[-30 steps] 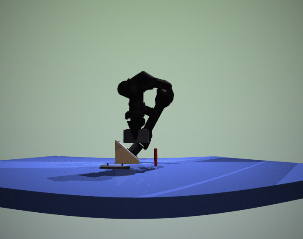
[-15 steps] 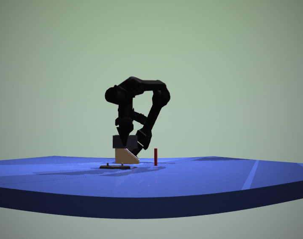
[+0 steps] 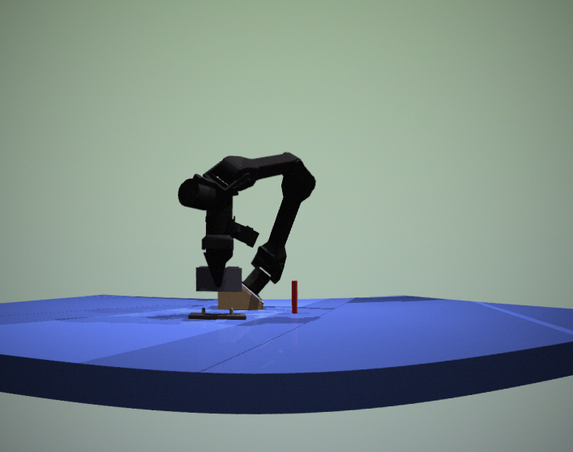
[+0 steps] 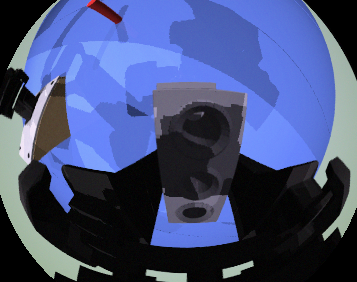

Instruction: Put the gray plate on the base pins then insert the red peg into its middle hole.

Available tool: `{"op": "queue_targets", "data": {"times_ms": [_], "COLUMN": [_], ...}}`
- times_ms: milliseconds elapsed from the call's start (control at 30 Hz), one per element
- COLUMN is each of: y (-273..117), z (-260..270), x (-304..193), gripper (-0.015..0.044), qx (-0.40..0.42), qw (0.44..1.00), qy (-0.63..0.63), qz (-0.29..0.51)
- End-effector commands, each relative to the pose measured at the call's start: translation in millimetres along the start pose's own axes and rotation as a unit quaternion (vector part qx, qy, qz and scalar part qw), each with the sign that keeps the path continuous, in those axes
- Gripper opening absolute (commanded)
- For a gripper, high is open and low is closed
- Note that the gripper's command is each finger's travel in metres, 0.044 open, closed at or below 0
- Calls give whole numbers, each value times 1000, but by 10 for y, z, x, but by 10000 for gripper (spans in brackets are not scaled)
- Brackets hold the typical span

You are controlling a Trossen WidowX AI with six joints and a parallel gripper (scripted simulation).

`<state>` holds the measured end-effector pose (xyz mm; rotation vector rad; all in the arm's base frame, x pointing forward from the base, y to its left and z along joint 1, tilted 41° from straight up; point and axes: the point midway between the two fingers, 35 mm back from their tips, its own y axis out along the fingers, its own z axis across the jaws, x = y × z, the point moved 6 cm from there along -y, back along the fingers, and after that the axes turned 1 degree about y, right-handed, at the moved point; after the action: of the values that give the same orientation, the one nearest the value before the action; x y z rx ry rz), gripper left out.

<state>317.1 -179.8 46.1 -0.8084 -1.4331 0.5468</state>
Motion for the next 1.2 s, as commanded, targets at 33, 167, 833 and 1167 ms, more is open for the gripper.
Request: {"op": "queue_targets", "data": {"times_ms": [33,167,833,1167], "y": [42,45,99,217], "z": [29,31,39,39], "x": [-45,-46,-57,-56], "gripper": [0,0,0,0], "qx": [4,4,4,4], "qw": [1000,1000,1000,1000], "qy": [-4,-4,-4,-4], "qz": [-1,-1,-1,-1]}}
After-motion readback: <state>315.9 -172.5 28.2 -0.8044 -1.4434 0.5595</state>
